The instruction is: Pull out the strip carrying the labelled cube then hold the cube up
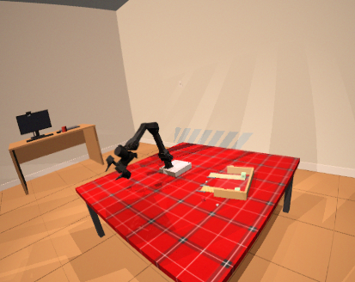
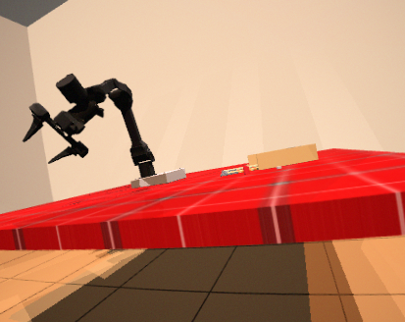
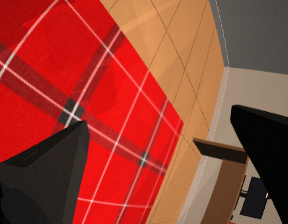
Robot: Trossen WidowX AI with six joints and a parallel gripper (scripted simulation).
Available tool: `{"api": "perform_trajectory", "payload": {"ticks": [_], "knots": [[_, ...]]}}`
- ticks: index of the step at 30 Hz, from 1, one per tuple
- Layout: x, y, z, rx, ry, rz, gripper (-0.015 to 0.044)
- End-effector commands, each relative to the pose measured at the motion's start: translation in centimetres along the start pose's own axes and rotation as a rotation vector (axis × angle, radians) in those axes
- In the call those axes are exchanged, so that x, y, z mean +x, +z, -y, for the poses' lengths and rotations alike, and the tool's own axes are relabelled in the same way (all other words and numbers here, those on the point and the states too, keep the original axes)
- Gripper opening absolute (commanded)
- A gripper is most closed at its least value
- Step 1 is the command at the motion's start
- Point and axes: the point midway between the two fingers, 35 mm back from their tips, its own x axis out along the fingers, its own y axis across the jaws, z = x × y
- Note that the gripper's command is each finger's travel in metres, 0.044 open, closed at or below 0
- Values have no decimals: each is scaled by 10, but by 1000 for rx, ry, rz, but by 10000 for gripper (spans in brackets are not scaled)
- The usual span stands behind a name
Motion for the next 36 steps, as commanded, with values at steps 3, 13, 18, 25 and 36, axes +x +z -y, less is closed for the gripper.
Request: {"api": "perform_trajectory", "payload": {"ticks": [3,13,18,25,36], "knots": [[-71,50,-41,18,66,249,400],[-218,90,-133,29,296,672,400],[-294,81,-182,15,468,856,400],[-389,35,-244,-40,764,1058,400],[-483,-74,-308,-214,1216,1192,400]]}}
